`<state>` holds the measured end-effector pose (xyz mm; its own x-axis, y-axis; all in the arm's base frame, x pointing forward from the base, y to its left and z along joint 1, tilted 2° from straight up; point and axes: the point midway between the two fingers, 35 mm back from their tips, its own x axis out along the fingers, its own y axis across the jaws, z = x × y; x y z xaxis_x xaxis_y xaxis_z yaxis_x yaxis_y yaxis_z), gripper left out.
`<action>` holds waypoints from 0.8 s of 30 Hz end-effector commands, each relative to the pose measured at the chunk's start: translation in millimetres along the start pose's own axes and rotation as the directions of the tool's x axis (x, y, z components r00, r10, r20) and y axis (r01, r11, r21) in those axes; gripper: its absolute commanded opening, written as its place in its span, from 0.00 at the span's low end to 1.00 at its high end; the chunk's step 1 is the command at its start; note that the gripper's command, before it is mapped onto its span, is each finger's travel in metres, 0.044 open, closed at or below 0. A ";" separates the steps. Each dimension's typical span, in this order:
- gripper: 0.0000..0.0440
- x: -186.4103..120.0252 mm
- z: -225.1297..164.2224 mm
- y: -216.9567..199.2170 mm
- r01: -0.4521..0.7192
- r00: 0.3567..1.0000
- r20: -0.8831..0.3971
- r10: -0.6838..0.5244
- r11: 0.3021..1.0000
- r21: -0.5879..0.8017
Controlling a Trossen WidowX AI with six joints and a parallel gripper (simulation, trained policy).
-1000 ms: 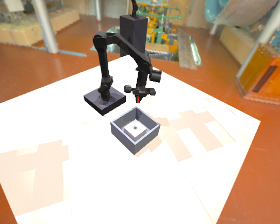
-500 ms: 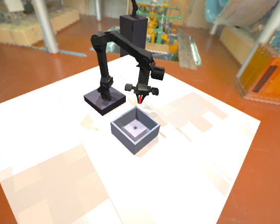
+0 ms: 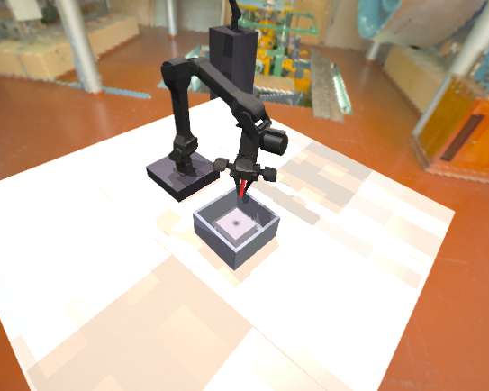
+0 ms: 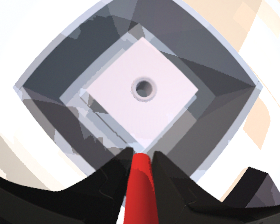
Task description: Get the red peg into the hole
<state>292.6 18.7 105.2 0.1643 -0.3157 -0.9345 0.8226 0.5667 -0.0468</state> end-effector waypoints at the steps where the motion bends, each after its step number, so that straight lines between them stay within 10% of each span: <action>1: 0.00 7.1 15.2 1.0 -0.001 1.000 0.009 0.001 1.000 0.006; 19: 0.01 64.4 47.6 1.9 -0.025 0.997 -0.077 0.018 0.995 -0.093; 24: 0.22 80.0 43.8 2.0 -0.031 0.993 -0.120 0.015 0.991 -0.132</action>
<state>331.2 -37.9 52.8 0.1210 -0.2306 -0.9655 0.7492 0.6593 -0.0635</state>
